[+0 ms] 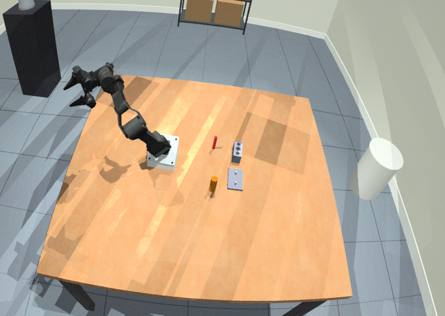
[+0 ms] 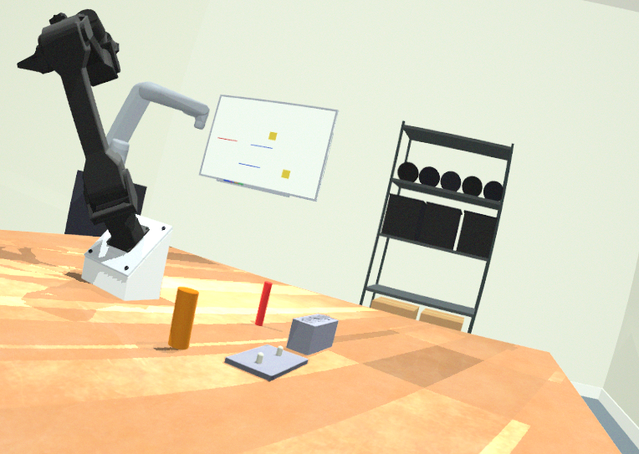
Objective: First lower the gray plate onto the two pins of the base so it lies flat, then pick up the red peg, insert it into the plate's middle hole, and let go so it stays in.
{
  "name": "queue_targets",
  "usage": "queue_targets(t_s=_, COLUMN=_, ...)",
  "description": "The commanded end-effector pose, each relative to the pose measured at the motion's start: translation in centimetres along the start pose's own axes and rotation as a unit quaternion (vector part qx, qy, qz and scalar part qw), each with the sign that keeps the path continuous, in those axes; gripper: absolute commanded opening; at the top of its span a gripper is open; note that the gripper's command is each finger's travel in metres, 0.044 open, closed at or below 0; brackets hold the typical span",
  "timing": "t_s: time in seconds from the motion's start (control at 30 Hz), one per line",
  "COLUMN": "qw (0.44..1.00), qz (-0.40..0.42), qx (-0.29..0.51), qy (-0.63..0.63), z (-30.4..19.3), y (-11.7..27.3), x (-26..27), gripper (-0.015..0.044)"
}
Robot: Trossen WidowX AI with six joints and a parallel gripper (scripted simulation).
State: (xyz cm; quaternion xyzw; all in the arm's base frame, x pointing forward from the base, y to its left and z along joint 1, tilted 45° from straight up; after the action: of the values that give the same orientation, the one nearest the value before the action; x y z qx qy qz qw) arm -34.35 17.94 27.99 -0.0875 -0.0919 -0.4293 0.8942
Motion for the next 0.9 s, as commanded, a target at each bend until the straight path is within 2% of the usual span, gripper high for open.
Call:
queue_targets(t_s=0.0, qw=1.0, qz=0.0, qx=0.0, qy=0.0, z=0.0, y=0.0, x=0.0, gripper=0.0426)
queue_targets(t_s=0.1, qw=0.999, qz=-0.03, qx=-0.022, qy=-0.018, z=0.5, y=1.2, x=-0.8, gripper=0.044)
queue_targets(t_s=0.37, qw=0.978, qz=-0.176, qx=-0.099, qy=-0.054, z=1.7, y=7.8, x=-7.0, gripper=0.044)
queue_targets(t_s=0.63, qw=0.914, qz=-0.367, qx=-0.152, qy=-0.08, z=1.0, y=18.2, x=-12.8, gripper=0.044)
queue_targets(t_s=0.87, qw=0.823, qz=-0.532, qx=-0.164, qy=-0.115, z=-1.6, y=28.9, x=-15.3, gripper=0.044)
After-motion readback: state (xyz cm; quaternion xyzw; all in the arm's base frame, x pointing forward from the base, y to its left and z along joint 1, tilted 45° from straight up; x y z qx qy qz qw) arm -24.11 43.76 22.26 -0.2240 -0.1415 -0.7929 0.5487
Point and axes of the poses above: the point midway between the two fingers, 35 mm back from their tips, its own y axis back along the fingers, its own x axis across the jaws, z = x × y, the point moved 2 cm from there along y, back along the fingers, and after that the axes turned 1 degree about -y, right-handed, at the moved point
